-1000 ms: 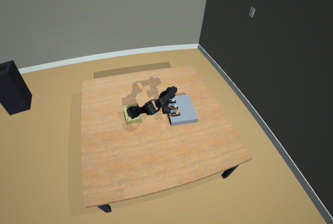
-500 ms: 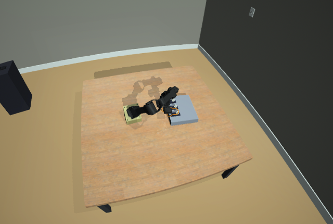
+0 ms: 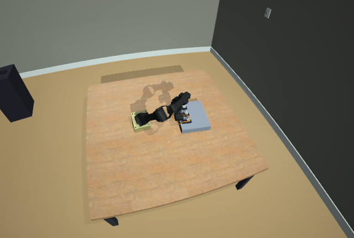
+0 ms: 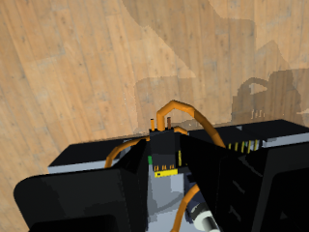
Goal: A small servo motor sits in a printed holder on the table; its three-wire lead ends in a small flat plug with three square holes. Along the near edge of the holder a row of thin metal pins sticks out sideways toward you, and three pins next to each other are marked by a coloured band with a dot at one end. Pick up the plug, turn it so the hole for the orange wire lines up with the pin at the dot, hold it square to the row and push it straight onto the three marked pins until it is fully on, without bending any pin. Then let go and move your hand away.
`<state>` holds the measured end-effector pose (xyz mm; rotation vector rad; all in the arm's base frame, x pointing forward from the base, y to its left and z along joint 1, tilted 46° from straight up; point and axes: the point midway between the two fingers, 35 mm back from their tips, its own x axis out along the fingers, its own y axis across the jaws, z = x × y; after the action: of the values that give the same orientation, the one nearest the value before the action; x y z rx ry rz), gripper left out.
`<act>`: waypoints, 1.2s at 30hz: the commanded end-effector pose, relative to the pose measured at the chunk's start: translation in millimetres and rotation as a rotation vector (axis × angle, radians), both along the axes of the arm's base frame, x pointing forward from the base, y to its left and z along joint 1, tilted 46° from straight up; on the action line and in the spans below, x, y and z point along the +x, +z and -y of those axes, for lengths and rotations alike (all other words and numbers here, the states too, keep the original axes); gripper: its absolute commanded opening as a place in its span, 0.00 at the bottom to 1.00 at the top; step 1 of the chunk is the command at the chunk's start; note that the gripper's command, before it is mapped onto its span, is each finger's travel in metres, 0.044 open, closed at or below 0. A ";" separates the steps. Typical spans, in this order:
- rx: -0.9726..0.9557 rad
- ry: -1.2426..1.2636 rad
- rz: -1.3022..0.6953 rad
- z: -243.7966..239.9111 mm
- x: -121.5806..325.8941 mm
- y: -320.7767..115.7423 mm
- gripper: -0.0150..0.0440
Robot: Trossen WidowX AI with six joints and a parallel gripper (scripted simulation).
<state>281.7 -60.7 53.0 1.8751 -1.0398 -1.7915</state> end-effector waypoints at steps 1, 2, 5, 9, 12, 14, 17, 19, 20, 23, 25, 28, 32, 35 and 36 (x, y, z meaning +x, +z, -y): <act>-0.004 0.004 -0.008 -1.1 0.1 0.4 0.65; -0.004 0.004 -0.008 -4.2 0.8 3.2 0.70; -0.001 0.005 -0.008 -21.6 3.5 19.7 0.83; -0.003 0.004 -0.009 -42.1 3.9 40.7 1.00; -0.003 0.004 -0.009 -42.1 3.9 40.7 1.00; -0.003 0.004 -0.009 -42.1 3.9 40.7 1.00; -0.003 0.004 -0.009 -42.1 3.9 40.7 1.00; -0.003 0.004 -0.009 -42.1 3.9 40.7 1.00; -0.003 0.004 -0.009 -42.1 3.9 40.7 1.00; -0.003 0.004 -0.009 -42.1 3.9 40.7 1.00; -0.003 0.004 -0.009 -42.1 3.9 40.7 1.00; -0.003 0.004 -0.009 -42.1 3.9 40.7 1.00; -0.003 0.004 -0.009 -42.1 3.9 40.7 1.00; -0.003 0.004 -0.009 -42.1 3.9 40.7 1.00; -0.003 0.004 -0.009 -42.1 3.9 40.7 1.00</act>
<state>286.0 -19.1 94.2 1.8642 -1.0311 -1.7881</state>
